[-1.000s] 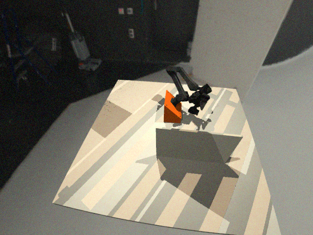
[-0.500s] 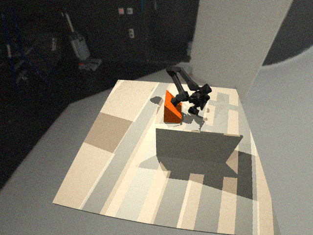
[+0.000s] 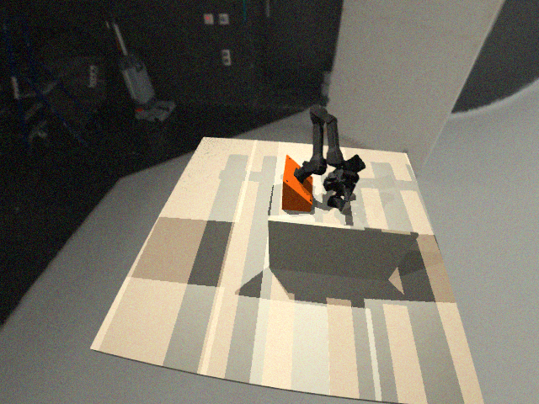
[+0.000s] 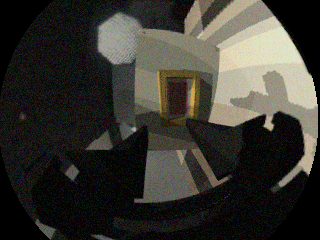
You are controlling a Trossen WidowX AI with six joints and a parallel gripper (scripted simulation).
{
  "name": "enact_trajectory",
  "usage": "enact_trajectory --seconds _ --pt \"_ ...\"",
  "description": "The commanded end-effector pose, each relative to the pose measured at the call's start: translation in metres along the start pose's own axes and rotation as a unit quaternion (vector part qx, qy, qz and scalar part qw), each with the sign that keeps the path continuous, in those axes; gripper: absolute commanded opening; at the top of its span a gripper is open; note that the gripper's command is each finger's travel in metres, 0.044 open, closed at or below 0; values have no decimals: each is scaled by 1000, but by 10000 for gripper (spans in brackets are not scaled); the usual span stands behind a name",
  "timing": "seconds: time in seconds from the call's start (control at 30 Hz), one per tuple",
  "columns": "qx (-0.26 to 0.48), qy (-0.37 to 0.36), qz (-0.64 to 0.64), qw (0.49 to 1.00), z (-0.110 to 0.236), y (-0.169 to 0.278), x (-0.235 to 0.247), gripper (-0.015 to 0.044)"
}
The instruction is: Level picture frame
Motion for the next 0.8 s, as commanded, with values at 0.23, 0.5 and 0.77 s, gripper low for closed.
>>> enact_trajectory --seconds 0.23,0.5,0.77 --pt "-2 4 -39 999 -16 -11 -15 260" --pt "-2 4 -39 999 -16 -12 -16 260" --pt "-2 3 -39 999 -44 -7 -11 260"
Point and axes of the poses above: the point midway between the two fingers, 35 mm back from their tips, its own z axis back along the fingers, its own x axis across the jaws, y = z × x, the point moved 7 cm from there along z, back along the fingers, and after that the axes turned 8 degrees about z, right-handed, at the moved point
